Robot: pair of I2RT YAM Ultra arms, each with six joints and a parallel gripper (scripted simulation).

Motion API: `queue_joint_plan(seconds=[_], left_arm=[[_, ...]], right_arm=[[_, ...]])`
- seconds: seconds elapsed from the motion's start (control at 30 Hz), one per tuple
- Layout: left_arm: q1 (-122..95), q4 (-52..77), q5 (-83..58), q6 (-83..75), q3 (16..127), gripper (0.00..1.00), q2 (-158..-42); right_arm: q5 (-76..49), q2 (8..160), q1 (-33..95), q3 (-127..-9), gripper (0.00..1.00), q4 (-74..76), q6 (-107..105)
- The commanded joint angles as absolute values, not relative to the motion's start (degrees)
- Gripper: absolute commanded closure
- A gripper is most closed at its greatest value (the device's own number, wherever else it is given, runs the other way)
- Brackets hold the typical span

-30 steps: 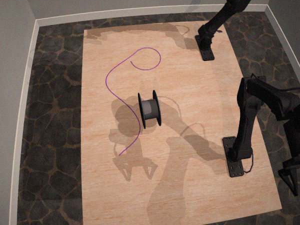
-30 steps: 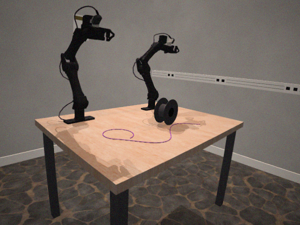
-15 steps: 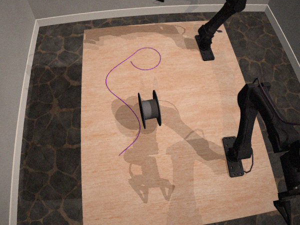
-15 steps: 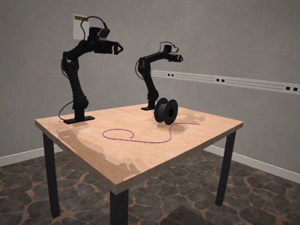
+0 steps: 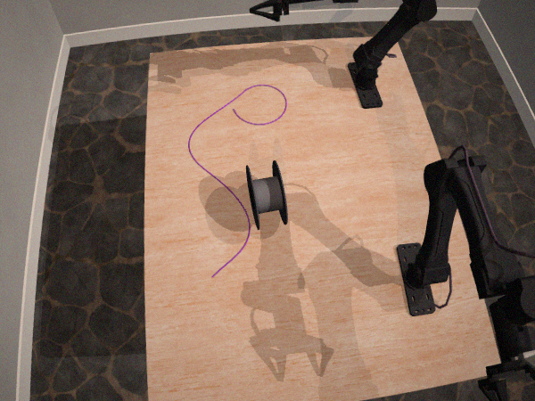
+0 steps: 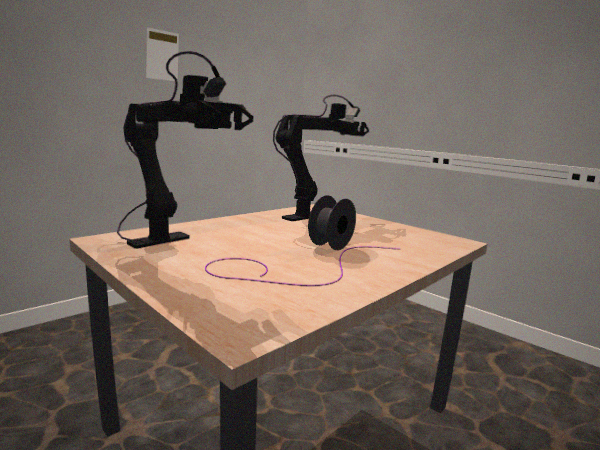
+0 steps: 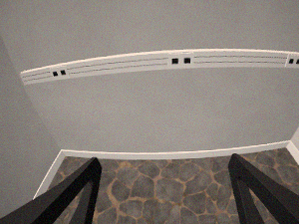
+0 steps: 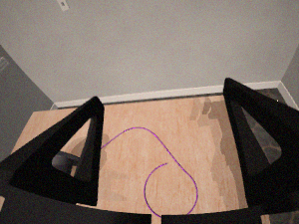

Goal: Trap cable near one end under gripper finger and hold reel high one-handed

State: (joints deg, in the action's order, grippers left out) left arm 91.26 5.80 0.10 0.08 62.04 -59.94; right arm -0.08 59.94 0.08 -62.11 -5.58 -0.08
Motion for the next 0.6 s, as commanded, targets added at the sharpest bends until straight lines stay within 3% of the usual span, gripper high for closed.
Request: queue_joint_plan(seconds=[0.0,0.57], left_arm=[[91.1,0.98,-0.34,-0.26,60.39,0.0,-60.47],[91.1,-0.44,-0.34,-0.27,59.36,0.0,-60.13]], right_arm=[[0.29,60.5,-0.39,-60.33,0.0,-0.96,0.28],[0.3,60.1,-0.4,-59.28,0.0,0.23,0.26]])
